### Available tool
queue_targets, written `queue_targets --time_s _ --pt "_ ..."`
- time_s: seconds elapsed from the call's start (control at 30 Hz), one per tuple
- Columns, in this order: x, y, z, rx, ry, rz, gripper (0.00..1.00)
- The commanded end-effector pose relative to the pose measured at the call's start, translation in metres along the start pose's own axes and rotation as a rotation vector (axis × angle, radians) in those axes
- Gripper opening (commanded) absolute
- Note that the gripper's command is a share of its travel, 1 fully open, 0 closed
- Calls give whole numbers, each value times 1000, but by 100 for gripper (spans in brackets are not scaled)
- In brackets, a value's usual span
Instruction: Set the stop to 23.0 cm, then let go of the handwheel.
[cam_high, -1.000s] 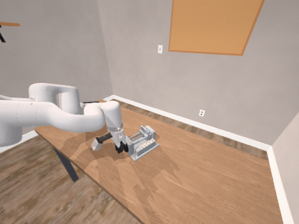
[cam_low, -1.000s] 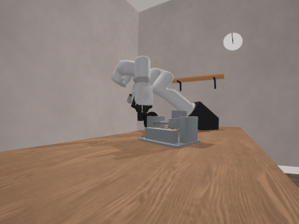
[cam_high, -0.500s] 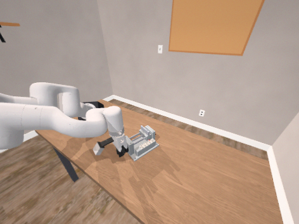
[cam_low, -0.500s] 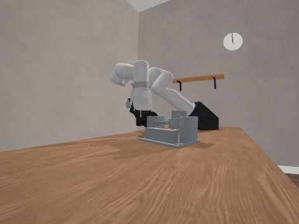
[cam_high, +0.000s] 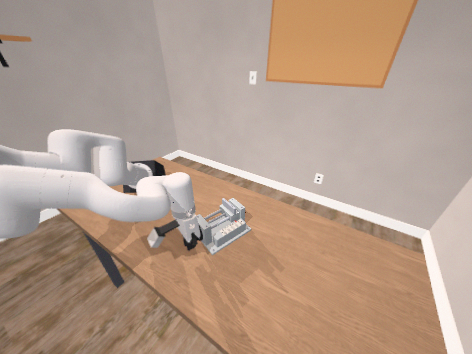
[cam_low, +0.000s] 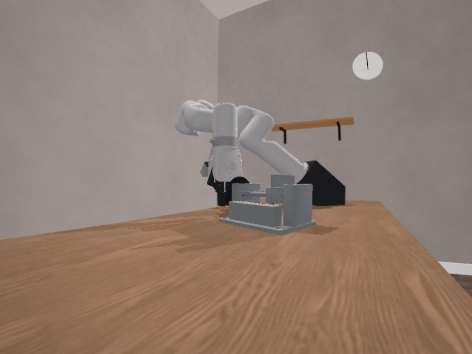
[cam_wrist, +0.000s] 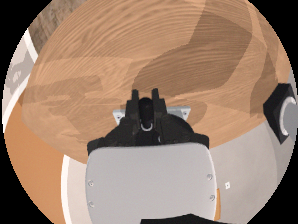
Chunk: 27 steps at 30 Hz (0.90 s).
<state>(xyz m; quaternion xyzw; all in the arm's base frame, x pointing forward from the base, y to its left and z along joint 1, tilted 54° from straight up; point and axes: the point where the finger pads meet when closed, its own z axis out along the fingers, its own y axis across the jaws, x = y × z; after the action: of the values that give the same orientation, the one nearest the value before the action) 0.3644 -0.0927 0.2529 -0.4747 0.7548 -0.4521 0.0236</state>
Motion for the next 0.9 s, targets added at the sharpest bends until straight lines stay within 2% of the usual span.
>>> queue_targets --time_s 0.0,0.87 --pt "-1 7 5 2 0 -1 6" --pt "-1 34 7 2 0 -1 6"
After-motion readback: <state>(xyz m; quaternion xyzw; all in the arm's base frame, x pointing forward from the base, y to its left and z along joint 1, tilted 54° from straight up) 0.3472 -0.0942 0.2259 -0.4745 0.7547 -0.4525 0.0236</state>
